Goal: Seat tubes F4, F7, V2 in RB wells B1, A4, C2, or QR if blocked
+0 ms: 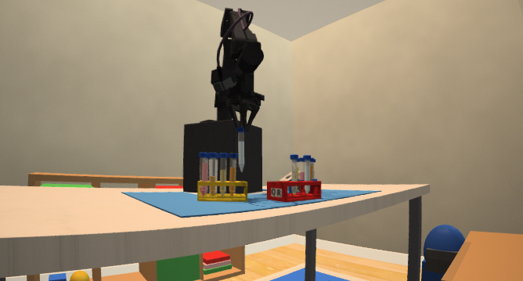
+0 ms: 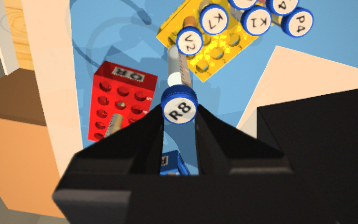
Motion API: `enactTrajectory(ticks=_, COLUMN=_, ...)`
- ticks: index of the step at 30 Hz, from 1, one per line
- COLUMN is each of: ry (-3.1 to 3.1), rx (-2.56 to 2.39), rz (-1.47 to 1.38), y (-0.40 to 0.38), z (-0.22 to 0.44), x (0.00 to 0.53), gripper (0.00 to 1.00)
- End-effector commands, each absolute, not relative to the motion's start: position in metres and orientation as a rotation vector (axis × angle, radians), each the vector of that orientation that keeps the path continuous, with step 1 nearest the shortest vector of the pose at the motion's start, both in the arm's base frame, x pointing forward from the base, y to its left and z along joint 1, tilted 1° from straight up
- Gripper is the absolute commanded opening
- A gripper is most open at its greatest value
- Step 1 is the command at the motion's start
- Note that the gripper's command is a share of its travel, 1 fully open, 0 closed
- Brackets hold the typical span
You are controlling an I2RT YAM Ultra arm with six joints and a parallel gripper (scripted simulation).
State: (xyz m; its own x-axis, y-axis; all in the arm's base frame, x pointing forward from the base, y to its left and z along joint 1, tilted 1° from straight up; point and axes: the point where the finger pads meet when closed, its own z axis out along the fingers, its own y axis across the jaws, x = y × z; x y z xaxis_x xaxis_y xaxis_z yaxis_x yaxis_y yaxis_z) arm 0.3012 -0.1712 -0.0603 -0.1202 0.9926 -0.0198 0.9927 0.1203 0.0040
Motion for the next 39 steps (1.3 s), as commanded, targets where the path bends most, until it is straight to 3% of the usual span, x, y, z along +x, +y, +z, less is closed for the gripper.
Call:
enactTrajectory(ticks=1, ry=2.333, rx=2.069, rz=-0.015, y=-0.174, z=-0.063, x=0.301, gripper=0.00)
enactTrajectory(ticks=39, ry=2.339, rx=2.081, rz=-0.019, y=-0.174, z=-0.078, x=0.296, gripper=0.00)
